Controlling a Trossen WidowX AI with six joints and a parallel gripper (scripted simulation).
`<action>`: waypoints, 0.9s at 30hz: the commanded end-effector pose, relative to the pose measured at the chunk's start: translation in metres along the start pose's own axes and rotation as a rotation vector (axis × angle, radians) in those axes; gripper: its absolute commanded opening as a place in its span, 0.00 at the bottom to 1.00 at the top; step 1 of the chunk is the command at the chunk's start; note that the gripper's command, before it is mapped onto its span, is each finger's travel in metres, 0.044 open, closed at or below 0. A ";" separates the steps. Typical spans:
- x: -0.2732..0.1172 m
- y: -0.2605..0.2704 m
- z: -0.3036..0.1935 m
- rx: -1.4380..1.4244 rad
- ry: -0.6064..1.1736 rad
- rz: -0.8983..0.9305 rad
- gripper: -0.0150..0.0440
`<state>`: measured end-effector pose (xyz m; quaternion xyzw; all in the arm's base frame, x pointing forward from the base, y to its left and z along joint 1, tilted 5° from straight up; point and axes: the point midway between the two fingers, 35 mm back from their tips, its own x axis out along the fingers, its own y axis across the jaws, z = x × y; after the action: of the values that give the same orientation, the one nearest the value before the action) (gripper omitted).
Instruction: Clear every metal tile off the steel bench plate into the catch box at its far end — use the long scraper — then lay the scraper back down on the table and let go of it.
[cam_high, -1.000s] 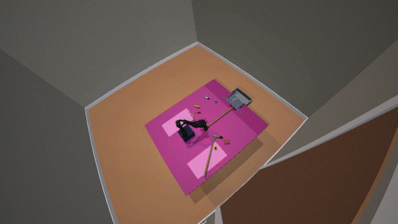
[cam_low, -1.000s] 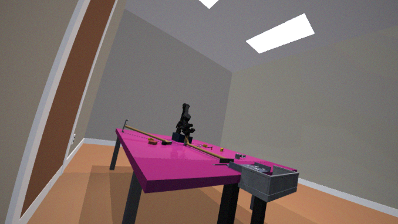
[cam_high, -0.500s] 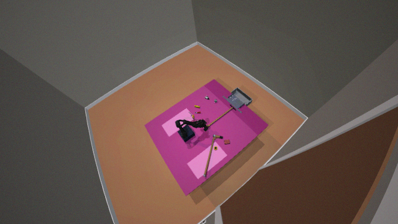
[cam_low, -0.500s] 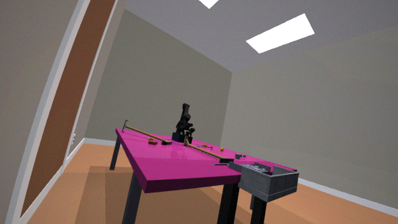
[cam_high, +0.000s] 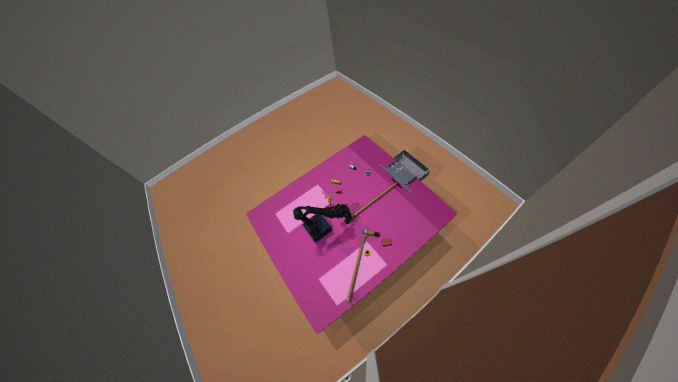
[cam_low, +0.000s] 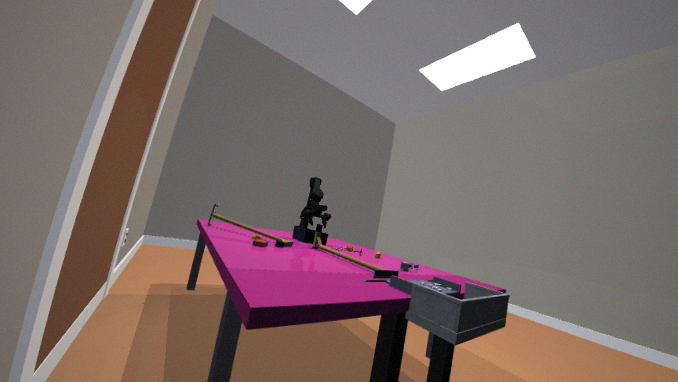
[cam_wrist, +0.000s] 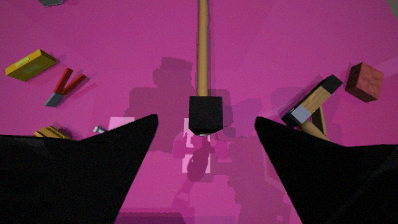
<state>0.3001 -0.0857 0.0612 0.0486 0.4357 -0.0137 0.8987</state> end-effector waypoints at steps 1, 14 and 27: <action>-0.011 0.001 0.000 -0.005 -0.002 0.005 1.00; -0.046 -0.005 0.026 0.027 -0.120 0.021 1.00; -0.110 -0.013 0.071 0.054 -0.348 0.046 1.00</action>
<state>0.2892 -0.1057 0.1706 0.0766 0.2980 -0.0151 0.9514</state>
